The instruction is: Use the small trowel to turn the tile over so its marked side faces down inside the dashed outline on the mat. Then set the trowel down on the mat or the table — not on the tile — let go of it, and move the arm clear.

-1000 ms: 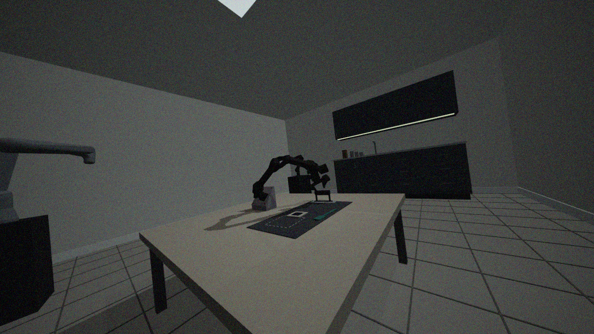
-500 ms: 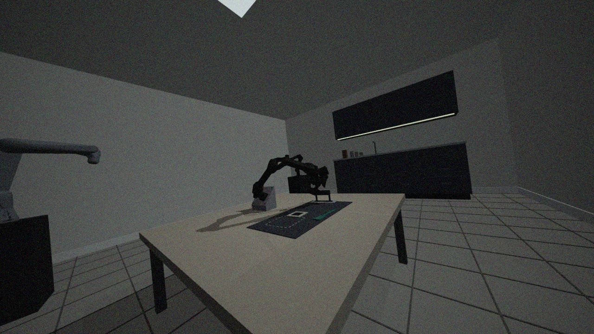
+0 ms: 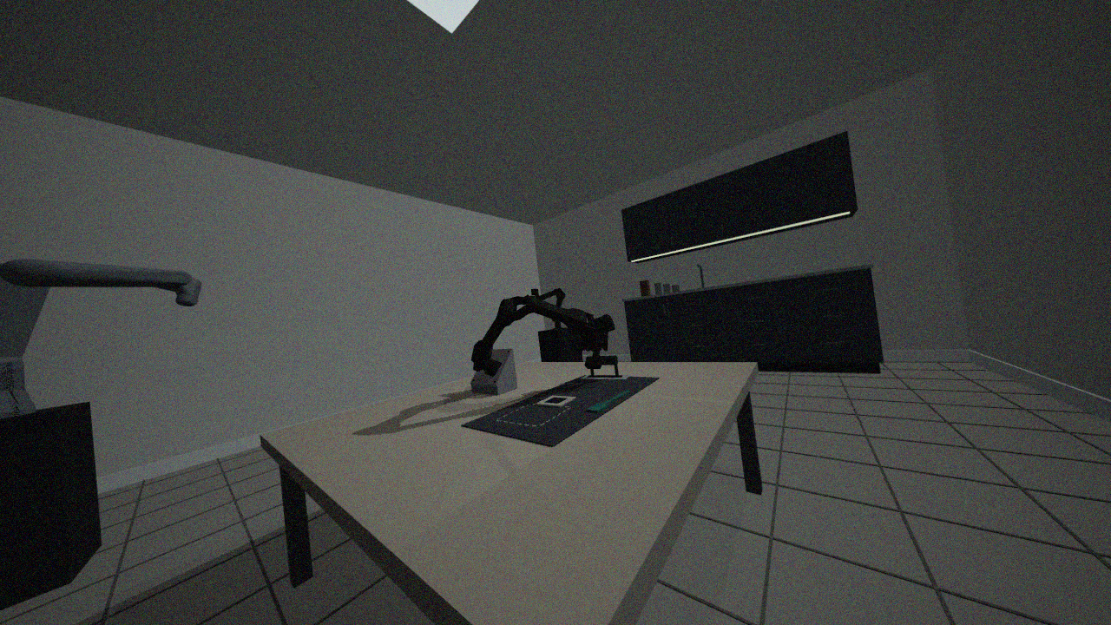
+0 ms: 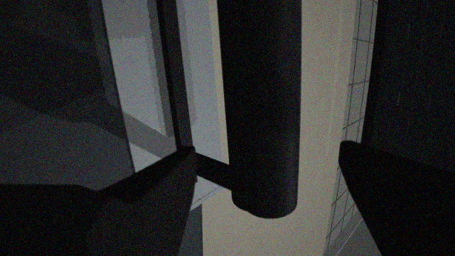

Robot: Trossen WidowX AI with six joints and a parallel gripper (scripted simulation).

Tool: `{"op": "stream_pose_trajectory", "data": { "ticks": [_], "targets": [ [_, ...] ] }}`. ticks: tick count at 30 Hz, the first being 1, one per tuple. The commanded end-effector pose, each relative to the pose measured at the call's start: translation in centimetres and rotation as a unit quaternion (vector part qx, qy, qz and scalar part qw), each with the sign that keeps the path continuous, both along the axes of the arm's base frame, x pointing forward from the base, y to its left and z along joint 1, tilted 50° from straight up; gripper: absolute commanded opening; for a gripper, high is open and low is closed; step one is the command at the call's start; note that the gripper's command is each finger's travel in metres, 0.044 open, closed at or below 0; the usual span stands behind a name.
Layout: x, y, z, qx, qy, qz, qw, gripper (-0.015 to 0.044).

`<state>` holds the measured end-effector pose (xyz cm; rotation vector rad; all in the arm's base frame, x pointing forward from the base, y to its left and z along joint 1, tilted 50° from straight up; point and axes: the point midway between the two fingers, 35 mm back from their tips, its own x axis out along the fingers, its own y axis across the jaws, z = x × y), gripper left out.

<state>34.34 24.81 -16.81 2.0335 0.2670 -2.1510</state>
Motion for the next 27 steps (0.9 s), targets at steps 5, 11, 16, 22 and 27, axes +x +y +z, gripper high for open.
{"op": "stream_pose_trajectory", "data": {
  "ticks": [5, 11, 16, 22, 27],
  "targets": [
    [-0.1, 0.0, -0.6, 0.004, 0.001, 0.009, 1.0, 0.03],
    [-0.1, 0.0, -1.6, 0.004, 0.001, 0.008, 1.0, 0.03],
    [-0.1, 0.0, -2.4, 0.004, 0.001, 0.008, 1.0, 0.03],
    [-0.1, 0.0, -3.4, 0.004, 0.001, 0.009, 1.0, 0.03],
    [-0.2, 0.0, -4.2, 0.004, 0.001, 0.009, 1.0, 0.03]
  ]
}}
